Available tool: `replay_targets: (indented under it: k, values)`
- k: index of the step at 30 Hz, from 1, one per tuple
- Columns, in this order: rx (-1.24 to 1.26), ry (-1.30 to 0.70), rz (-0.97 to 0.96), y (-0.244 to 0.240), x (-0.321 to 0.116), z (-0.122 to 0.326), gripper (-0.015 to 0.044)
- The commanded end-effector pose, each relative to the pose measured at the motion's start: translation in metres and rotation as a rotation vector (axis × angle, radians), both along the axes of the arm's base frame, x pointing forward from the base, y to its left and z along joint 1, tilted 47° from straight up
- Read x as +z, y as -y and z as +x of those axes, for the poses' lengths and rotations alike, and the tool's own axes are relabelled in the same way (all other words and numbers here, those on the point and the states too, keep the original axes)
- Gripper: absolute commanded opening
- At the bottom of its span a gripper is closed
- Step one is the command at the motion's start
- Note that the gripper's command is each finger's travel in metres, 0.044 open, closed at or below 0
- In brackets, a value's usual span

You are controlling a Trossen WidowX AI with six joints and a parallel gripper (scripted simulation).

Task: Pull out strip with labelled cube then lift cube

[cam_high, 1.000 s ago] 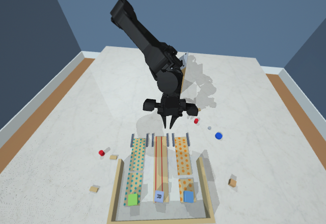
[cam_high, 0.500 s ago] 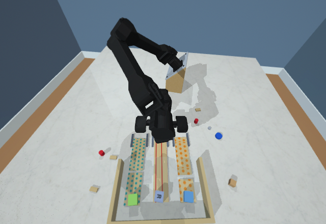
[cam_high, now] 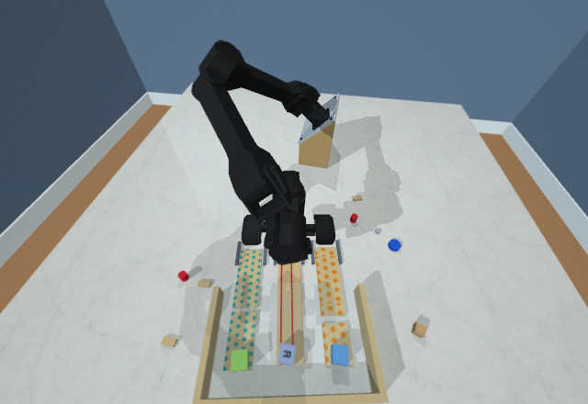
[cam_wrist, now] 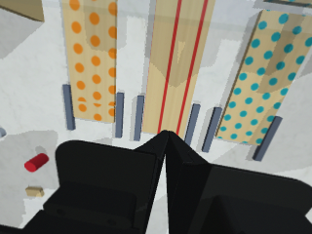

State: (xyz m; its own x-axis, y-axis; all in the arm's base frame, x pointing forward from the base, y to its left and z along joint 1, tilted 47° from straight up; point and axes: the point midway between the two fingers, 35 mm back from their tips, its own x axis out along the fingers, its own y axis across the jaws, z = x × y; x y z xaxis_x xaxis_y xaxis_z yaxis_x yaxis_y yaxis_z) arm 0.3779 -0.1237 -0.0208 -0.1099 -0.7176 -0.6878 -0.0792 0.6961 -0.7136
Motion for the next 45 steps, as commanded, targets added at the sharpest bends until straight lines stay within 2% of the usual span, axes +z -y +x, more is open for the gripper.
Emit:
replay_targets:
  k: [1,31,45]
  values:
    - [0.000,-0.006,0.004,0.005,-0.006,-0.002,0.0000]
    - [-0.001,-0.008,0.000,0.039,-0.040,-0.009,0.0000]
    - [-0.001,-0.008,0.000,0.040,-0.041,-0.009,0.0000]
